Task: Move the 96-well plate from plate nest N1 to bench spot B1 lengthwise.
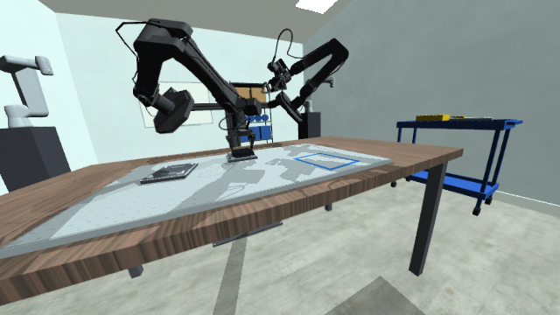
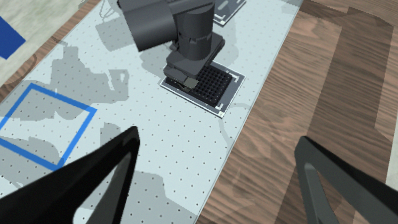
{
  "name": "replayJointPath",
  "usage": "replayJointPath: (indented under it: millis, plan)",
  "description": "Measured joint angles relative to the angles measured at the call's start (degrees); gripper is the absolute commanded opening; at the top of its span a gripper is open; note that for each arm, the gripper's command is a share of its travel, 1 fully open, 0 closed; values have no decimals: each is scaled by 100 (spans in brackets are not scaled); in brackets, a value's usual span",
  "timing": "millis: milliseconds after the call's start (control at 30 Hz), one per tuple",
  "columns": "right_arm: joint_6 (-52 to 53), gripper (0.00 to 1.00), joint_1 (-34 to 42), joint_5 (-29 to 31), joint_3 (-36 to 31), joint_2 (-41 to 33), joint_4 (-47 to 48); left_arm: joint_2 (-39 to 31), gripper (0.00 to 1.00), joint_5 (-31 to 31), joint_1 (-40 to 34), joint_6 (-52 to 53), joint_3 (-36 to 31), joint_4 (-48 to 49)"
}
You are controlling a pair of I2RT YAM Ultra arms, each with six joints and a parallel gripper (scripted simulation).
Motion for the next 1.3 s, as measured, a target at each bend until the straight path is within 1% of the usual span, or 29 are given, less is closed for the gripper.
replayJointPath:
  millis: [567,1000,1300]
  plan:
    - [249,78,46,4,20,2,-404,0,100,0,0,0,0,0]
    - [308,78,72,0,17,-2,-262,0,100,0,0,0,0,0]
    - [330,78,184,-4,-92,-133,-188,0,100,0,0,0,0,0]
